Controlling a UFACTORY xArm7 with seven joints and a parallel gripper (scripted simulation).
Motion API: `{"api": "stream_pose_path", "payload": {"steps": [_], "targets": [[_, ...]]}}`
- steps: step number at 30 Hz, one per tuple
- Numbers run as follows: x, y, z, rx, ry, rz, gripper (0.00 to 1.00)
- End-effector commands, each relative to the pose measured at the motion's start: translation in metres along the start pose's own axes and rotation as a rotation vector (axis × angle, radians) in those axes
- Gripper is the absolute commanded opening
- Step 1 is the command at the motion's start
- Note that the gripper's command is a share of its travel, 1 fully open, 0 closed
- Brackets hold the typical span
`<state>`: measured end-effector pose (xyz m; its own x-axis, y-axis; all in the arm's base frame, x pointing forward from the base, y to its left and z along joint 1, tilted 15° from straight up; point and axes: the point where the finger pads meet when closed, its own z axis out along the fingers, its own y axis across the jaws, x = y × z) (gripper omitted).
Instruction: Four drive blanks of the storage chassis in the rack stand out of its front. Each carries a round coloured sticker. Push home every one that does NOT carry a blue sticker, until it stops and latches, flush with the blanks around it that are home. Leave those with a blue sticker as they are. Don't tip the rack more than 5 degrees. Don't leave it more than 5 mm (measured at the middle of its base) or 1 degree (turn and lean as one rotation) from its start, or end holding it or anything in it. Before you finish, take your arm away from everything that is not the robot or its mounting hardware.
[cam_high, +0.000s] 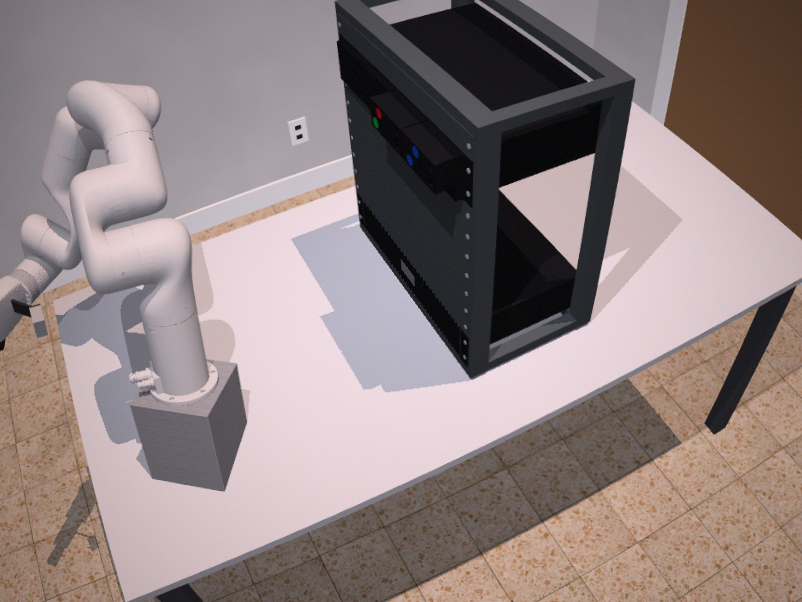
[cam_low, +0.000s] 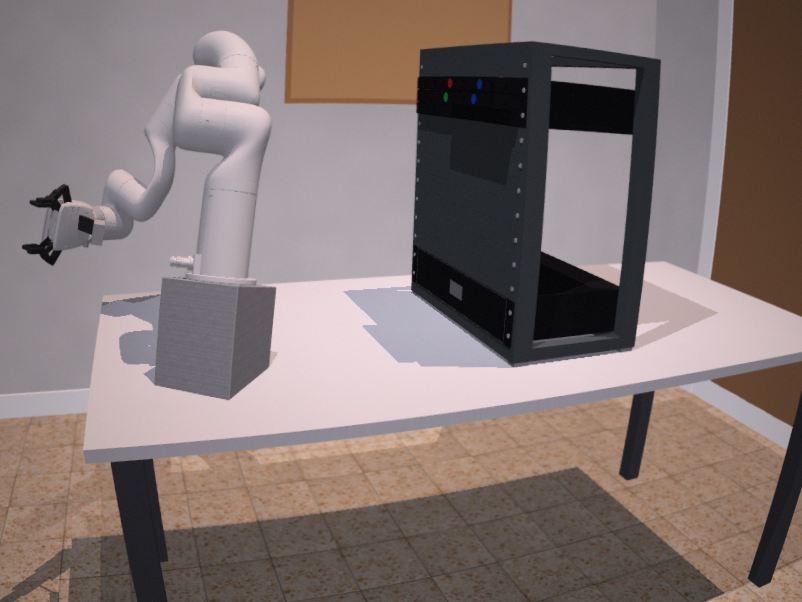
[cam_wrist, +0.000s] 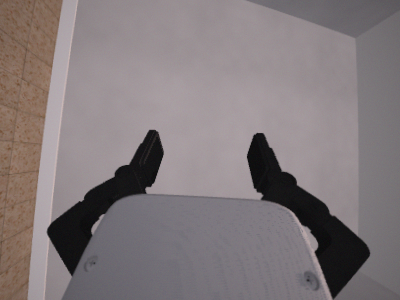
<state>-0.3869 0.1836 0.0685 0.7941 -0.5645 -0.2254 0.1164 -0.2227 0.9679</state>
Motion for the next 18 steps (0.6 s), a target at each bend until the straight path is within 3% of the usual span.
{"api": "stream_pose_path", "payload": {"steps": [1,7,9,12,18], "targets": [[-0.001,0.011,0.041,-0.043,0.034,0.006,1.00],[0.007,0.028,0.088,-0.093,0.077,0.022,1.00],[0.007,0.028,0.088,-0.093,0.077,0.022,1.00],[0.015,0.041,0.120,-0.129,0.110,0.036,1.00],[0.030,0.059,0.161,-0.173,0.155,0.057,1.00]]}}
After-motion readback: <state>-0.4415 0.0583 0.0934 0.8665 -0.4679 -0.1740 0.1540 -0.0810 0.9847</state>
